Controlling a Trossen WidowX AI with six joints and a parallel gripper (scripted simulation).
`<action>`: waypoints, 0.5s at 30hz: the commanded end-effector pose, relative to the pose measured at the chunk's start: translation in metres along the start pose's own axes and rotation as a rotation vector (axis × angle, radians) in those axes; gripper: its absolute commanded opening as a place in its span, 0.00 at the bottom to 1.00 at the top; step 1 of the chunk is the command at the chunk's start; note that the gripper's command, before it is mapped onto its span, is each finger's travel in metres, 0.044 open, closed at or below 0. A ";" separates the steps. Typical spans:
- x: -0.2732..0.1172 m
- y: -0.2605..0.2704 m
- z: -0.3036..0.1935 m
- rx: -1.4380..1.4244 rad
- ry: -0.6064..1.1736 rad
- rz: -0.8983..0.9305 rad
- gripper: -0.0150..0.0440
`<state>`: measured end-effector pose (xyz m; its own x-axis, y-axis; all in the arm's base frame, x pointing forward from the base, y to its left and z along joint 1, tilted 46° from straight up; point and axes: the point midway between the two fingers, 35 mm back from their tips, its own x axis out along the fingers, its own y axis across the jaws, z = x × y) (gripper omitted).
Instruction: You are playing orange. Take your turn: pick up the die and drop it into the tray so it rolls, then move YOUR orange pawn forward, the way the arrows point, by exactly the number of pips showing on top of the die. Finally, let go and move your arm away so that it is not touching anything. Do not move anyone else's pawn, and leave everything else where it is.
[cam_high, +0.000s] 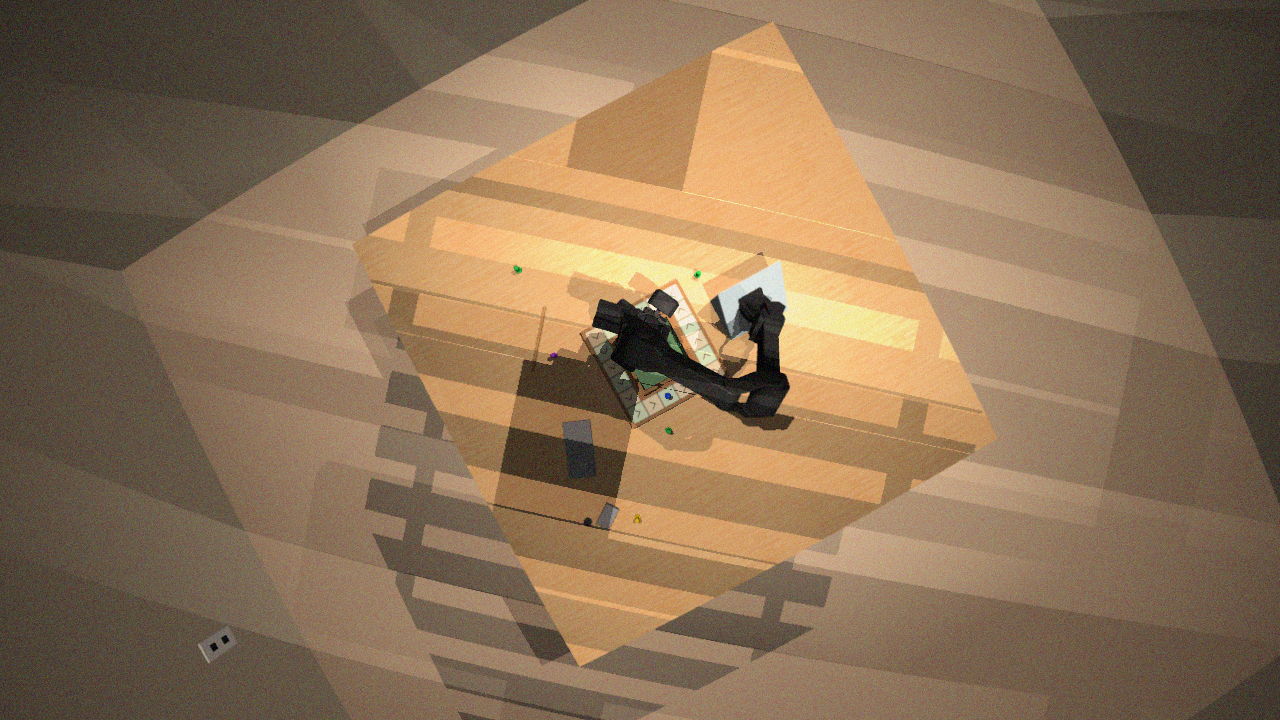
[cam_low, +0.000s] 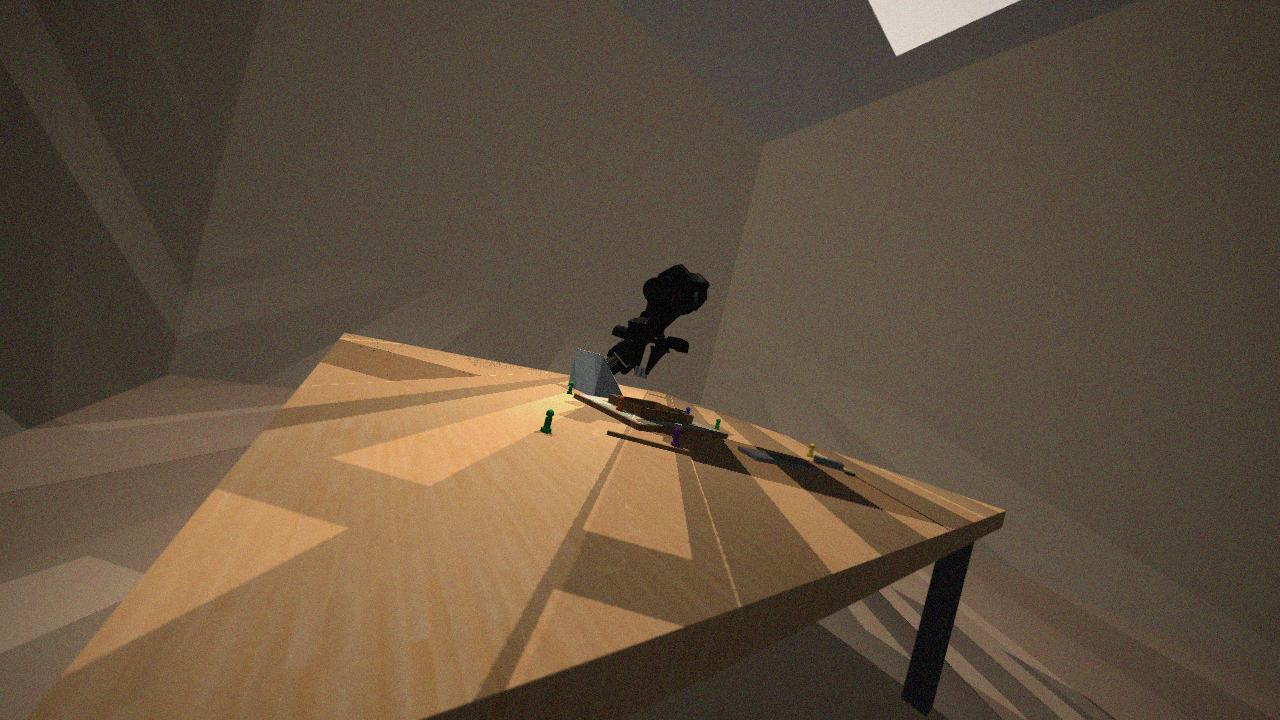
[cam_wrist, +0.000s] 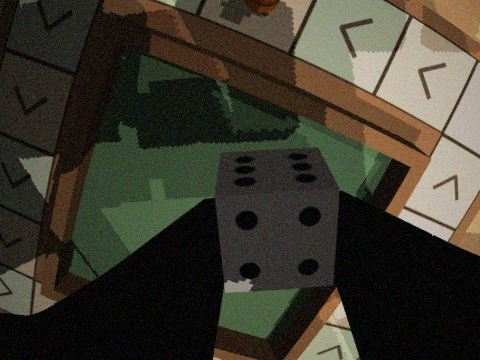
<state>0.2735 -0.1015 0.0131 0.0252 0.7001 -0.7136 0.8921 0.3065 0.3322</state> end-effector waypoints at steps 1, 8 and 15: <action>0.003 0.008 -0.013 0.109 0.000 0.007 0.25; 0.010 0.018 -0.033 0.299 0.008 0.008 0.25; 0.016 0.024 -0.052 0.471 0.017 0.008 0.25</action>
<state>0.2727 -0.0579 0.0359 0.0223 0.7106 -0.7033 0.9976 0.0299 0.0619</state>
